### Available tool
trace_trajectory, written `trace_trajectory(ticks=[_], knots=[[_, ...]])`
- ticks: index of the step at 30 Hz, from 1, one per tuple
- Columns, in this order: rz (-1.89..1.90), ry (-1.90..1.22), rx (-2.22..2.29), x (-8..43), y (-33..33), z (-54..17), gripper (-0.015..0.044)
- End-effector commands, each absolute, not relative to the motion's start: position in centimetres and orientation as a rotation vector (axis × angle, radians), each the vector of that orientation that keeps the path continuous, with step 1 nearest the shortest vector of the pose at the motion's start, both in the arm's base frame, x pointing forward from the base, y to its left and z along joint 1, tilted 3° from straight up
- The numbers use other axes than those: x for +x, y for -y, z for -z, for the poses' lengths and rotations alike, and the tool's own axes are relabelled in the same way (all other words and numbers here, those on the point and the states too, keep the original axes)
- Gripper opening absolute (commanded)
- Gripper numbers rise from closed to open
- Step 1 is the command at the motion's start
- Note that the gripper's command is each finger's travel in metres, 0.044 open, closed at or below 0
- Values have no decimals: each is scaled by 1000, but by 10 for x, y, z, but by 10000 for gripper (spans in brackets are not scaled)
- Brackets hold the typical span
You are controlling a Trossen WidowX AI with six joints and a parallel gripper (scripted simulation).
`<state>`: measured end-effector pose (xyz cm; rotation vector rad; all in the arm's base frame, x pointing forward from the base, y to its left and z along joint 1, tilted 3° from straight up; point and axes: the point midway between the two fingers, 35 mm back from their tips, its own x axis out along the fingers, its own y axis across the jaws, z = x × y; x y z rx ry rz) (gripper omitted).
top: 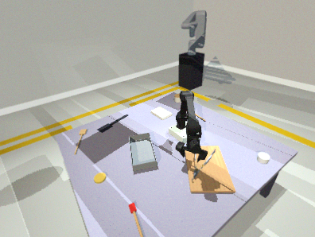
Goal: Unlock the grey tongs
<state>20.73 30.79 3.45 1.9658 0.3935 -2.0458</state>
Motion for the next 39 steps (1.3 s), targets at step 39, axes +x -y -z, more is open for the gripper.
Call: trace_trajectory(ticks=[39], knots=[[2057,-365,2005,237,-224,-105,440]])
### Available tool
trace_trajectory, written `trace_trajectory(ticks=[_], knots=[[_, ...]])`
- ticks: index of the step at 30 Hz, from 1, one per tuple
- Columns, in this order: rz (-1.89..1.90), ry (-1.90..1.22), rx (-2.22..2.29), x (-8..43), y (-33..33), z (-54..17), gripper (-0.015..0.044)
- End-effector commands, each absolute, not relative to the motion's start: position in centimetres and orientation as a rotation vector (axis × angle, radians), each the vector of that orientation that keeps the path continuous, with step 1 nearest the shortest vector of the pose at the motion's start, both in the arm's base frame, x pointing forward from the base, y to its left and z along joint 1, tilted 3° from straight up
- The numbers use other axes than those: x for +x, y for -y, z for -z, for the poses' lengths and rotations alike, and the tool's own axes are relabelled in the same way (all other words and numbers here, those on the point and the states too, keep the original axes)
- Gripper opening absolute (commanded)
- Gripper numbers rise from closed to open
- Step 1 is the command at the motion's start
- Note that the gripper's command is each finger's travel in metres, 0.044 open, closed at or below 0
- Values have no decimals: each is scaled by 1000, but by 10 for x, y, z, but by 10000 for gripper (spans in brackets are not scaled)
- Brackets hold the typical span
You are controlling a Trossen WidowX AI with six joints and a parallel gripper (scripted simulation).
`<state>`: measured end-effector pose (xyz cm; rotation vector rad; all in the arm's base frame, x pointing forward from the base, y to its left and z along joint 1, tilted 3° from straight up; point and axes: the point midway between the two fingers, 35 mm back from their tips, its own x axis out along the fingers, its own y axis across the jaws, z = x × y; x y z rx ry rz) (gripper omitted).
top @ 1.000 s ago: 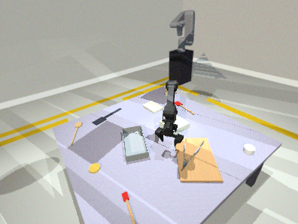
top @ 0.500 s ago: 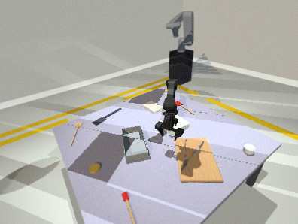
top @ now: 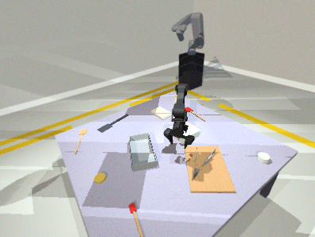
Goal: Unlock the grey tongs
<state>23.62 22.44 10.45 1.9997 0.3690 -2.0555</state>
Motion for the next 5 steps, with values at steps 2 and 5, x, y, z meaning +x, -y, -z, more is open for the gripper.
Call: trace_trajectory(ticks=[2,5], knots=[[2057,-365,2005,237,-224,-105,440],[2057,-365,2005,237,-224,-105,440]])
